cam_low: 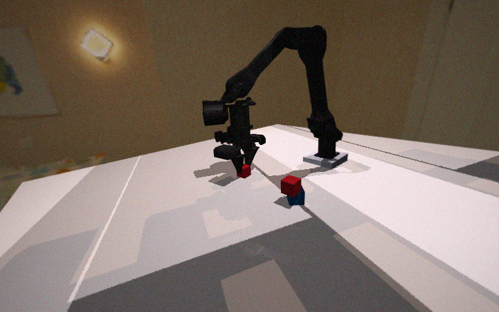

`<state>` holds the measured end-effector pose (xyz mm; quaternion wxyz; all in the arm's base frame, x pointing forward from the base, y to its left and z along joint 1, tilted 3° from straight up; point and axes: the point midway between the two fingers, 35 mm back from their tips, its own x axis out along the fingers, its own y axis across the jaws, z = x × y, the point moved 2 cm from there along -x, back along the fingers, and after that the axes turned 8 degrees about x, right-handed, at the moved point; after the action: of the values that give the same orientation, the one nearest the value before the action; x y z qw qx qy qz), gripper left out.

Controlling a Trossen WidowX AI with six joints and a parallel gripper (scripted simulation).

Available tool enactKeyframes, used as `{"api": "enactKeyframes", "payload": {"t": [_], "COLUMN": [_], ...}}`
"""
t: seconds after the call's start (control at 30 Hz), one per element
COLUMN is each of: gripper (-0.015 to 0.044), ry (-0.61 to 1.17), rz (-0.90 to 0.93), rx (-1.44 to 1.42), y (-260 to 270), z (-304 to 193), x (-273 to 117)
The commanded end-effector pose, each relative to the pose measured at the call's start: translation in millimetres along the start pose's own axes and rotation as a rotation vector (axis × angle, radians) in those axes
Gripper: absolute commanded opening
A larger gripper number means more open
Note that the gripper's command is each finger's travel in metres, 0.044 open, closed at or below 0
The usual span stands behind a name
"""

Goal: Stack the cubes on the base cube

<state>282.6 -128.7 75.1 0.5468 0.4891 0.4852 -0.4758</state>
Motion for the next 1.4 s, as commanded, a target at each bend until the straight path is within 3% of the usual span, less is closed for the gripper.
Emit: {"api": "enactKeyframes", "payload": {"t": [0.0, 1.37], "gripper": [0.0105, 0.0105], "ry": [0.004, 0.003], "rz": [0.003, 0.004], "rx": [0.003, -0.003], "y": [0.4, -0.1], "z": [-0.5, -0.7], "x": [0.4, -109.4]}}
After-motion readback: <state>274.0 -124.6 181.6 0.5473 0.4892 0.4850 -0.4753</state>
